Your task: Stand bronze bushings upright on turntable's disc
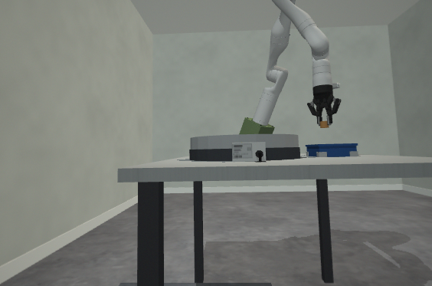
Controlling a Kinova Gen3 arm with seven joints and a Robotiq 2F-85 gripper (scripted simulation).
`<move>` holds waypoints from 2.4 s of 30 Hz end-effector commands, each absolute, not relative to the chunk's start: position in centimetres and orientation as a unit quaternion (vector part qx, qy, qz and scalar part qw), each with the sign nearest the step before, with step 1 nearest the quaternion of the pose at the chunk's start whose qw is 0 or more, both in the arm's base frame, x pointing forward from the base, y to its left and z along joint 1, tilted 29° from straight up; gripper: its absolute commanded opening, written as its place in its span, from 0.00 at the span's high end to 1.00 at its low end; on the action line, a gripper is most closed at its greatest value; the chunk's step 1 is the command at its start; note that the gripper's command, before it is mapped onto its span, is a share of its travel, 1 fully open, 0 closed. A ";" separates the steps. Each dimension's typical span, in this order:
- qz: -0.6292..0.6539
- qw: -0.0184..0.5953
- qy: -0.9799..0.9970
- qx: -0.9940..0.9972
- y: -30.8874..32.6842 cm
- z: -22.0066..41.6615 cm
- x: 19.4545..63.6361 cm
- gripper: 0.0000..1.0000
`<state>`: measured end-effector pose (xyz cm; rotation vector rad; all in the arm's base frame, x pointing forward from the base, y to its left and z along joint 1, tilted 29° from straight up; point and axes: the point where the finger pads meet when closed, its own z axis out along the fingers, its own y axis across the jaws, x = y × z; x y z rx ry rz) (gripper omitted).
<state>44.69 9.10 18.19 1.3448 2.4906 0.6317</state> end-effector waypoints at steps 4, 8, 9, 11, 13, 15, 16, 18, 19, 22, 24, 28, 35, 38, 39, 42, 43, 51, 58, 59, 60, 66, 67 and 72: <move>0.216 0.121 0.852 0.460 9.1 18.2 44.7 1.00; 0.216 0.121 0.852 0.460 9.1 18.2 44.7 1.00; 0.216 0.121 0.852 0.460 9.1 18.2 44.7 1.00; 0.216 0.121 0.852 0.460 9.1 18.2 44.7 1.00; 0.216 0.121 0.852 0.460 9.1 18.2 44.7 1.00; 0.216 0.121 0.852 0.460 9.1 18.2 44.7 1.00; 0.216 0.121 0.852 0.460 9.1 18.2 44.7 1.00; 0.216 0.121 0.852 0.460 9.1 18.2 44.7 1.00; 0.216 0.121 0.852 0.460 9.1 18.2 44.7 1.00; 0.216 0.121 0.852 0.460 9.0 18.2 44.7 1.00; 0.216 0.121 0.852 0.460 9.0 18.2 44.7 1.00; 0.216 0.121 0.852 0.460 8.9 18.1 44.6 1.00; 0.216 0.121 0.852 0.460 8.0 17.8 44.4 1.00; 0.216 0.121 0.852 0.460 7.5 17.5 44.2 1.00; 0.216 0.121 0.852 0.460 7.2 17.4 44.1 1.00; 0.216 0.121 0.852 0.460 6.4 17.0 43.8 1.00; 0.216 0.121 0.852 0.460 6.4 17.0 43.8 1.00; 0.216 0.121 0.852 0.460 3.9 15.9 43.0 1.00; 0.216 0.121 0.852 0.460 0.5 14.3 41.8 1.00; 0.216 0.121 0.852 0.460 -0.1 14.1 41.6 1.00; 0.216 0.121 0.852 0.460 -0.1 14.1 41.6 1.00; 0.216 0.121 0.852 0.460 -3.1 12.7 40.6 1.00; 0.216 0.121 0.852 0.460 -3.7 12.5 40.4 1.00; 0.216 0.121 0.852 0.460 -6.7 11.1 39.4 1.00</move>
